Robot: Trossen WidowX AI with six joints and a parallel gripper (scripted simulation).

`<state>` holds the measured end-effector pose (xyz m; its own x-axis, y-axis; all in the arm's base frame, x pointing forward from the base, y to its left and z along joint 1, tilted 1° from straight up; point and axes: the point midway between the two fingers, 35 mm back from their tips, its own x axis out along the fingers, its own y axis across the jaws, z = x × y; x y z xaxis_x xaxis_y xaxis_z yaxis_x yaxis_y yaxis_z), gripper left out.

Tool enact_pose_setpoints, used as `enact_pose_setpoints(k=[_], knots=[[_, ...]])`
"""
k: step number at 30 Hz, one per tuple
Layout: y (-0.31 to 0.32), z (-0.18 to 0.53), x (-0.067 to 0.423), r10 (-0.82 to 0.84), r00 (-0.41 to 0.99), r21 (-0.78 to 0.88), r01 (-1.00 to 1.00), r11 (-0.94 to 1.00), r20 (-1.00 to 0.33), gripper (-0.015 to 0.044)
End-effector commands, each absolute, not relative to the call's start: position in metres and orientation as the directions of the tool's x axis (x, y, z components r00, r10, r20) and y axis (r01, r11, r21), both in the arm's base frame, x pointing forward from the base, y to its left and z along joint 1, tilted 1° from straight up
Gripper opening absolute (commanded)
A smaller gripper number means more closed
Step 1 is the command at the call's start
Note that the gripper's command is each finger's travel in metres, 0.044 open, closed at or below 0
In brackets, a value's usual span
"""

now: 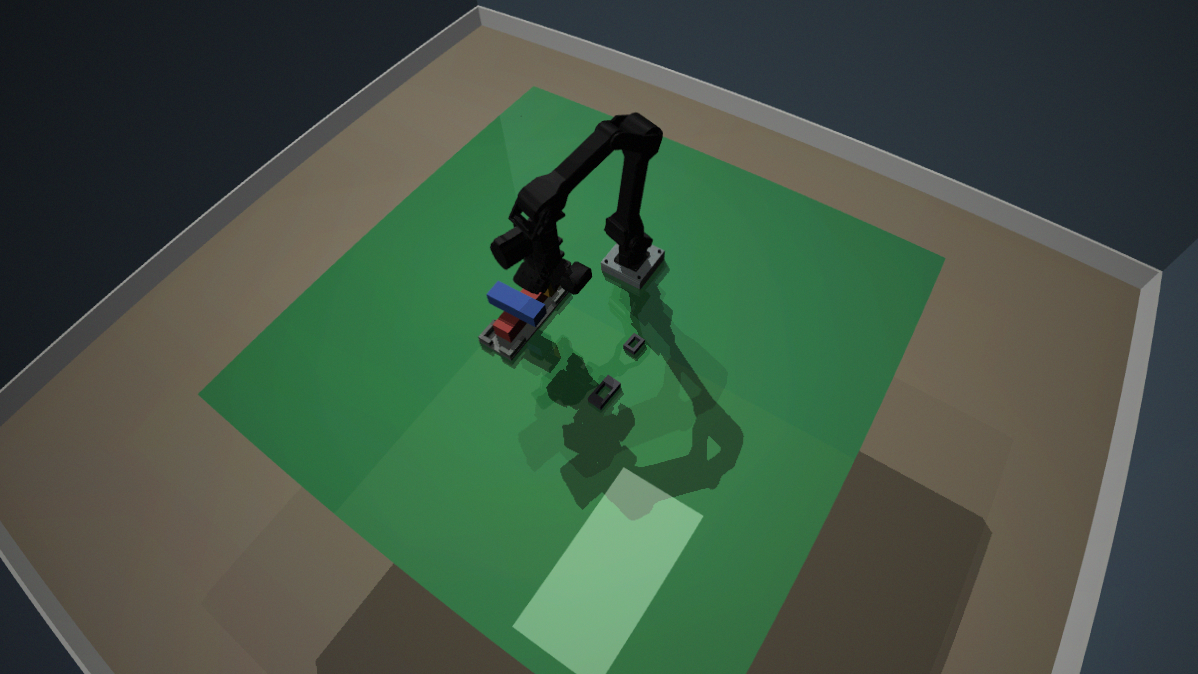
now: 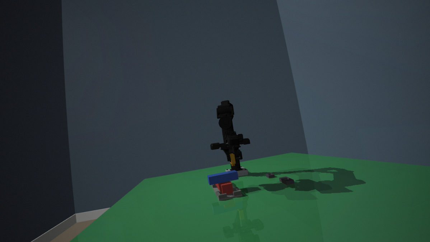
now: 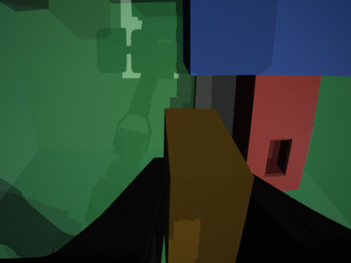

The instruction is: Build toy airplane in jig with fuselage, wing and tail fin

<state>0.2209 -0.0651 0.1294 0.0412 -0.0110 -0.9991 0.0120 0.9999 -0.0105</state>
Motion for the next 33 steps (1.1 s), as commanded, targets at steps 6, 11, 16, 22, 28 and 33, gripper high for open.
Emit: enact_pose_setpoints(k=[6,11,16,22,28,33], knots=[[-0.090,0.124,0.211,-0.009,0.040,-0.009,-0.005,1.000,-0.999,0.0000],[-0.105,0.121,0.204,-0.010,0.040,-0.011,-0.012,1.000,-0.999,0.0000],[-0.119,0.118,0.196,-0.012,0.039,-0.013,-0.020,1.000,-0.999,0.0000],[-0.134,0.114,0.185,-0.014,0.038,-0.015,-0.028,0.999,-0.999,0.0000],[-0.136,0.114,0.184,-0.014,0.038,-0.015,-0.029,0.999,-0.999,0.0065],[-0.136,0.114,0.184,-0.014,0.038,-0.015,-0.029,0.999,-0.999,0.0065]])
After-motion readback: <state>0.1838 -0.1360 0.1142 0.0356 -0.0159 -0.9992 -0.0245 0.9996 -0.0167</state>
